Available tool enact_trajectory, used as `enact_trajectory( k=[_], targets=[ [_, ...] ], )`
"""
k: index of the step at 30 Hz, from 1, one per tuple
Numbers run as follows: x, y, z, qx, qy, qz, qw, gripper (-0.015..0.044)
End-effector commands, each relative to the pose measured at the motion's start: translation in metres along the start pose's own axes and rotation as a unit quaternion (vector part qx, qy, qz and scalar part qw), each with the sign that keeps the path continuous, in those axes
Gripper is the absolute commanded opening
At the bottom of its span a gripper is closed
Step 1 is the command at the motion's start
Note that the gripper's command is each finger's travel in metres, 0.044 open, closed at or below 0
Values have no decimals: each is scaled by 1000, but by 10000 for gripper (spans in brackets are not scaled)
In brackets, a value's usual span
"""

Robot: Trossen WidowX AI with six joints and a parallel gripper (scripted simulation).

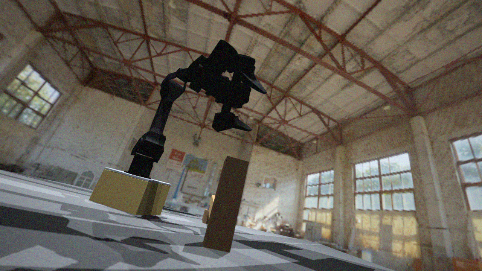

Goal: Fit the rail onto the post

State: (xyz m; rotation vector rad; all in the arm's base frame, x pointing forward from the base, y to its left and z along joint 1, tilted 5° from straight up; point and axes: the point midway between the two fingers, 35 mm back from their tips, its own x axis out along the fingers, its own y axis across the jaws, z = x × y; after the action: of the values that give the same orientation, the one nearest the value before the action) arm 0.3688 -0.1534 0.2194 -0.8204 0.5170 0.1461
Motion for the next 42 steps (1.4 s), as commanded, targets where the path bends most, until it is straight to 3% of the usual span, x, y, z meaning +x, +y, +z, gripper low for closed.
enact_trajectory(
  k=[1, 13, 16, 22, 42],
  targets=[
    [23, 48, 23, -56, 12, 75, 996, 440],
    [51, 144, 36, -225, 41, 222, 948, 440],
    [50, 193, 27, -330, 63, 313, 888, 440],
    [26, 266, 5, -518, 74, 467, 713, 440],
    [28, 278, -3, -523, 73, 471, 706, 440]
  ],
)
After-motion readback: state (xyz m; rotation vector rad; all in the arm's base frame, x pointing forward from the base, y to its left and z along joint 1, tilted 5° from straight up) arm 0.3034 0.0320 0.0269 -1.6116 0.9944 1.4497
